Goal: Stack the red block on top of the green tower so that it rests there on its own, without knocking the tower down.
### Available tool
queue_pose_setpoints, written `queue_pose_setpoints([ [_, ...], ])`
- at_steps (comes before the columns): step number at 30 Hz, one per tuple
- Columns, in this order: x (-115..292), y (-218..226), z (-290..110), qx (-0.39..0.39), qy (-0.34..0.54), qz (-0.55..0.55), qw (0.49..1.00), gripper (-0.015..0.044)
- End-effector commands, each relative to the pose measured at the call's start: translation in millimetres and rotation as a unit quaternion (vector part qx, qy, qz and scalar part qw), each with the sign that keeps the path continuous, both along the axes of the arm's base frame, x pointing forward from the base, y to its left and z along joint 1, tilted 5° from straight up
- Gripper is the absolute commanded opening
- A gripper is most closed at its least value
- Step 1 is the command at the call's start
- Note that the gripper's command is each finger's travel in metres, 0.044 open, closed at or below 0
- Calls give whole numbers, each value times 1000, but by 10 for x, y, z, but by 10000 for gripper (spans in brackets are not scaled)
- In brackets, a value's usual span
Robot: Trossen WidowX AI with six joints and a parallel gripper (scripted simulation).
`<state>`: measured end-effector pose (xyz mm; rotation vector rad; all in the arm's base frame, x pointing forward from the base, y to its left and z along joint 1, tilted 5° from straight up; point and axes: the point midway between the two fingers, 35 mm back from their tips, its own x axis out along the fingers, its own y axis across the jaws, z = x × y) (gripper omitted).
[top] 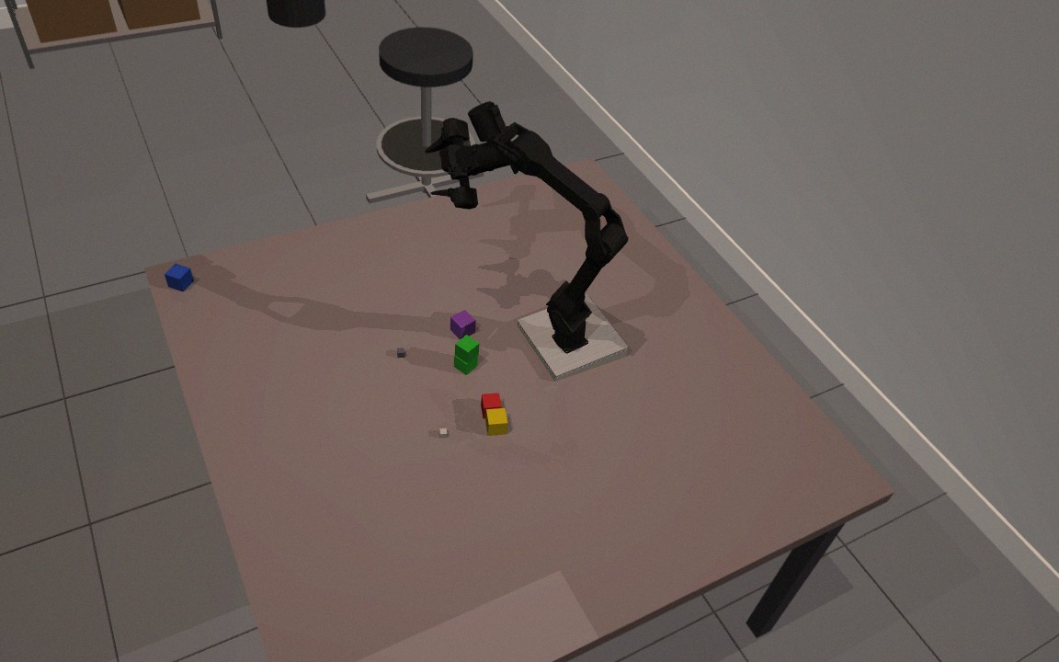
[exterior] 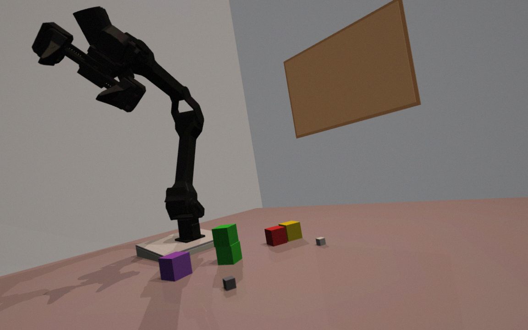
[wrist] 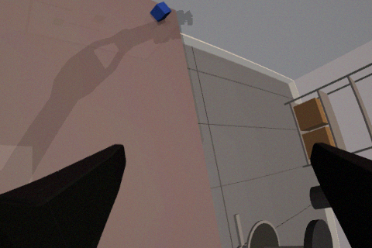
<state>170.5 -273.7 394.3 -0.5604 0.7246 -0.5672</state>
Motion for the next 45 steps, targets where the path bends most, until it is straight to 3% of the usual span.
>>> queue_pose_setpoints([
  [1, 308, 148, -266, 39, 23, 44, 998, 440],
  [23, 1266, 1409, -1272, 138, 174, 246, 943, 440],
  [34, 1346, 2206, -1754, 153, 273, 337, 888, 440],
  [45, 1167, 2945, -2180, 137, 377, 415, 817, 440],
])
